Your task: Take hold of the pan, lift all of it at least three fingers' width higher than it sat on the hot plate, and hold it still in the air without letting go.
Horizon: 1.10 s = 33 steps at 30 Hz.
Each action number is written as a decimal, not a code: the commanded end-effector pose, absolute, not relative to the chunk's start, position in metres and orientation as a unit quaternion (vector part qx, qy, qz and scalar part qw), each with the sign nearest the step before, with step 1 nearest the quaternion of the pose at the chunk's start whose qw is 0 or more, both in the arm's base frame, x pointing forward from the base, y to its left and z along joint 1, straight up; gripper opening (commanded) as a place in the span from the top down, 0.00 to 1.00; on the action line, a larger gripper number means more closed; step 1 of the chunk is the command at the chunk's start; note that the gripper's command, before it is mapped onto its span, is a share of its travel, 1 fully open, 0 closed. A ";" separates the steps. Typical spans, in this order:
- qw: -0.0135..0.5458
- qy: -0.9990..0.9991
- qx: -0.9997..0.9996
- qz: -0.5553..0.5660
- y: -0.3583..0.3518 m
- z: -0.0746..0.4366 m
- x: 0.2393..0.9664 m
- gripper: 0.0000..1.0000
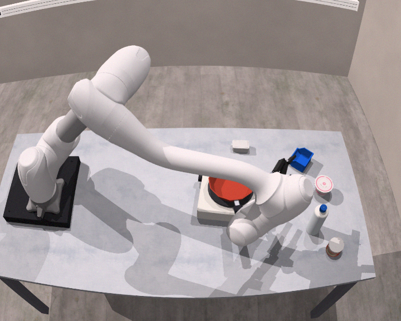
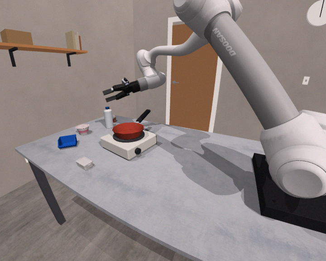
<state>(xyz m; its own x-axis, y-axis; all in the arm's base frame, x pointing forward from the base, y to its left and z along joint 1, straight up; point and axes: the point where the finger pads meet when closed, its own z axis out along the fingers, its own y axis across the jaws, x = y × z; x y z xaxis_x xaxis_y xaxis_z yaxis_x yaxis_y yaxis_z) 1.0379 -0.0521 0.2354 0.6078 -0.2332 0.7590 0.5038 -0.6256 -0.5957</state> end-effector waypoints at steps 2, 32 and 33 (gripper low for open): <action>0.469 -0.004 -0.758 -0.453 -0.052 0.239 0.996 0.59; 0.474 0.404 -0.578 -0.528 -0.139 0.190 0.743 0.59; 0.472 0.410 -0.575 -0.529 -0.141 0.188 0.738 0.59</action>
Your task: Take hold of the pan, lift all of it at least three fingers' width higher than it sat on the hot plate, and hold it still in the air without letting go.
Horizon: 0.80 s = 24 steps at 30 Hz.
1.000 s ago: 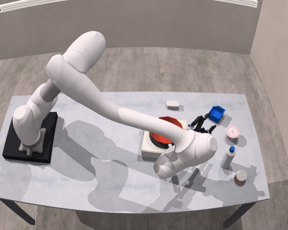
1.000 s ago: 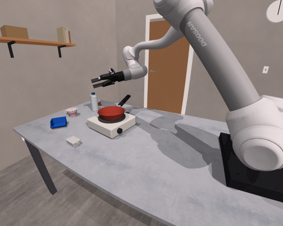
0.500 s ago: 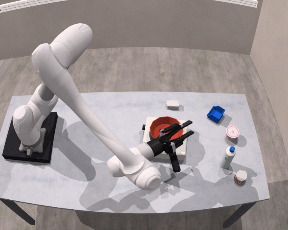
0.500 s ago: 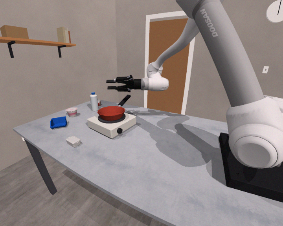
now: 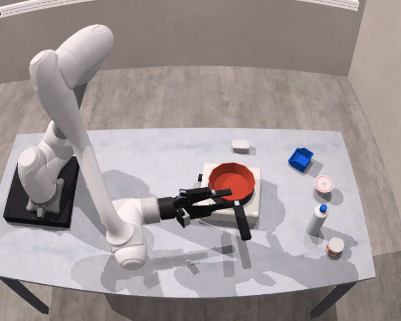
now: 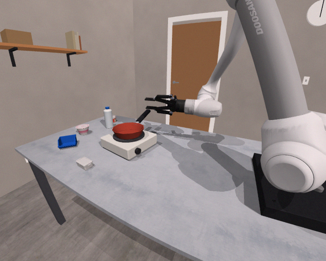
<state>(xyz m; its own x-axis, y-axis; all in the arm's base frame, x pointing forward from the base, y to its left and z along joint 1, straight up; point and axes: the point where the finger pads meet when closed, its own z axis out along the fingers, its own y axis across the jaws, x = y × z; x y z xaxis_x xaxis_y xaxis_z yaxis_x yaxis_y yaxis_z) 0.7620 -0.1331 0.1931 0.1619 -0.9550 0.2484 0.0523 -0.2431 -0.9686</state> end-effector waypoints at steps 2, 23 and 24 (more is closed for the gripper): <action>0.470 0.412 -0.573 -0.529 -0.142 0.187 0.735 0.59; 0.474 0.413 -0.573 -0.526 -0.142 0.171 0.735 0.59; 0.474 0.413 -0.573 -0.526 -0.142 0.168 0.735 0.59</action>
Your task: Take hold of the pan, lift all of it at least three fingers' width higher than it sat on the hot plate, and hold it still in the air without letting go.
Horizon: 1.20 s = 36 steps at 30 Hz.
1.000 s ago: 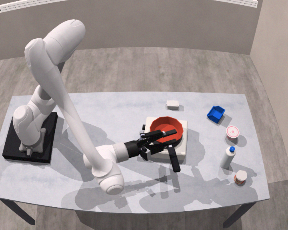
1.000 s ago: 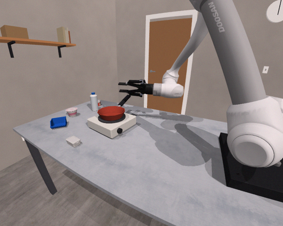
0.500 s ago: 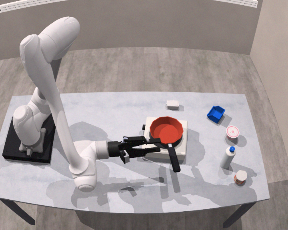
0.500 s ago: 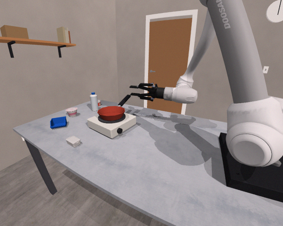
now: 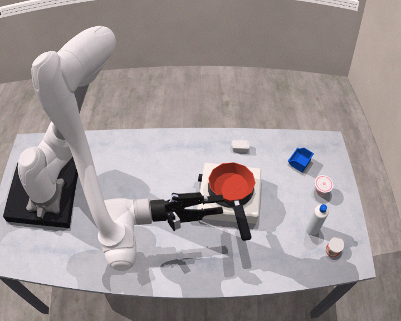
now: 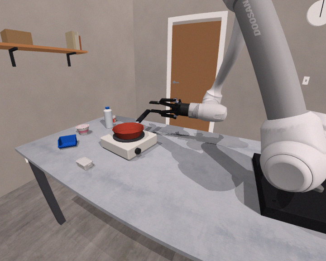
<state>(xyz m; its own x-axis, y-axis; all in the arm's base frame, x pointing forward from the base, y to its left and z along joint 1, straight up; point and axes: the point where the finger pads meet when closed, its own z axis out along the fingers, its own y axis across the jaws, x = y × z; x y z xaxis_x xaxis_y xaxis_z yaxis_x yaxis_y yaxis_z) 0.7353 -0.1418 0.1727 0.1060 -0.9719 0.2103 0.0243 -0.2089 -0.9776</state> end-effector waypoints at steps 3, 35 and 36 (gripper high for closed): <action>0.474 0.413 -0.573 -0.526 -0.142 0.163 0.736 0.59; 0.474 0.413 -0.573 -0.526 -0.141 0.087 0.736 0.59; 0.474 0.413 -0.573 -0.526 -0.141 0.087 0.736 0.59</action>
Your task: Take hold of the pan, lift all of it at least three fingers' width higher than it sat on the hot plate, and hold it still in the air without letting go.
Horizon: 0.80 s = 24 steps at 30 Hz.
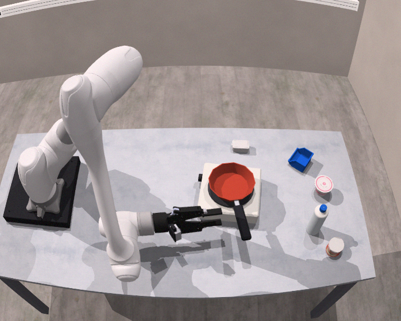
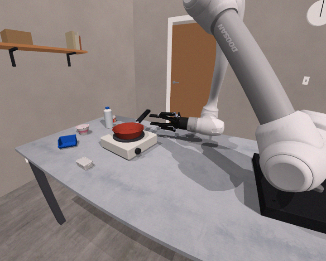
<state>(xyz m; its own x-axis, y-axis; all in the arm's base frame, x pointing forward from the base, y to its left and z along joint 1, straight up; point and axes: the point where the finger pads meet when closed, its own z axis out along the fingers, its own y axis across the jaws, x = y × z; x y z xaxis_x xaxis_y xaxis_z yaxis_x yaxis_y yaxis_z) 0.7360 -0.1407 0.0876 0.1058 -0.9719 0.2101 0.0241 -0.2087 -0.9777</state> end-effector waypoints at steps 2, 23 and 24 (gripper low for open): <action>0.474 0.413 -0.573 -0.526 -0.141 0.087 0.736 0.59; 0.474 0.413 -0.573 -0.526 -0.141 0.085 0.737 0.59; 0.474 0.413 -0.573 -0.526 -0.141 0.085 0.737 0.59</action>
<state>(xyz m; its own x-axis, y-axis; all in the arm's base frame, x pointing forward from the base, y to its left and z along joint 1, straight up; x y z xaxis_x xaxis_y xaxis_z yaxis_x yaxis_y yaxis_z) 0.7368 -0.1406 0.0845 0.1058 -0.9719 0.2102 0.0246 -0.2087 -0.9777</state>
